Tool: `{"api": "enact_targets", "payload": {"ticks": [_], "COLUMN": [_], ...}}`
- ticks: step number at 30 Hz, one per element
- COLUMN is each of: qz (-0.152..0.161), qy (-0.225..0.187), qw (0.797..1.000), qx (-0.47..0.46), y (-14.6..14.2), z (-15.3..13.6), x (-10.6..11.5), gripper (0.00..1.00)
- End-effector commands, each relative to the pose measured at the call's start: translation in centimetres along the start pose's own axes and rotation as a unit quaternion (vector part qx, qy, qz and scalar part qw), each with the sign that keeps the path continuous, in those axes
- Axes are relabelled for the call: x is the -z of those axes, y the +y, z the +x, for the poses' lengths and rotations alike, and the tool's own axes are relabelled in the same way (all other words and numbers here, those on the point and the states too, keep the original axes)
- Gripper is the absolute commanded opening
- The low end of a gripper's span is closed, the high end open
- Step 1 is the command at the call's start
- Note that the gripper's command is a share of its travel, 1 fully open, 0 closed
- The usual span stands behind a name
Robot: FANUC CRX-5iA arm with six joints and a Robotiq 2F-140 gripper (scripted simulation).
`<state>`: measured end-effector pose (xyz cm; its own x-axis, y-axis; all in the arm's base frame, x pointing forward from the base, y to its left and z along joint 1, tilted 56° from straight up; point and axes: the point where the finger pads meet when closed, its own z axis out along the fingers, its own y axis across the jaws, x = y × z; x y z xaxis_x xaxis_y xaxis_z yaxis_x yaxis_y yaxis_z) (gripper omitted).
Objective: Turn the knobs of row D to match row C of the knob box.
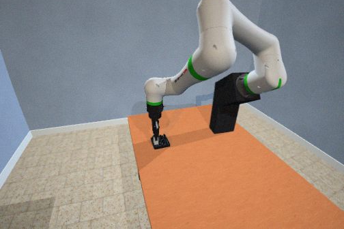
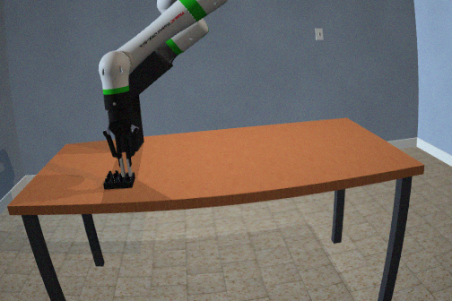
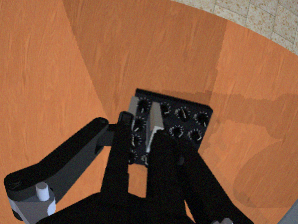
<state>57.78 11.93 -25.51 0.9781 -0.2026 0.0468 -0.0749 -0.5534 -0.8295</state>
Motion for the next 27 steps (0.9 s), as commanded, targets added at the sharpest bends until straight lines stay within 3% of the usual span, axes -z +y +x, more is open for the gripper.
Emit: {"api": "enact_targets", "payload": {"ticks": [1,27], "qz": [0.000,0.000], "qy": [0.000,0.000], "qw": [1.000,1.000], "qx": [0.000,0.000], "y": [0.0,0.0], "z": [0.0,0.0], "x": [0.0,-1.3], "gripper": [0.12,0.12]}}
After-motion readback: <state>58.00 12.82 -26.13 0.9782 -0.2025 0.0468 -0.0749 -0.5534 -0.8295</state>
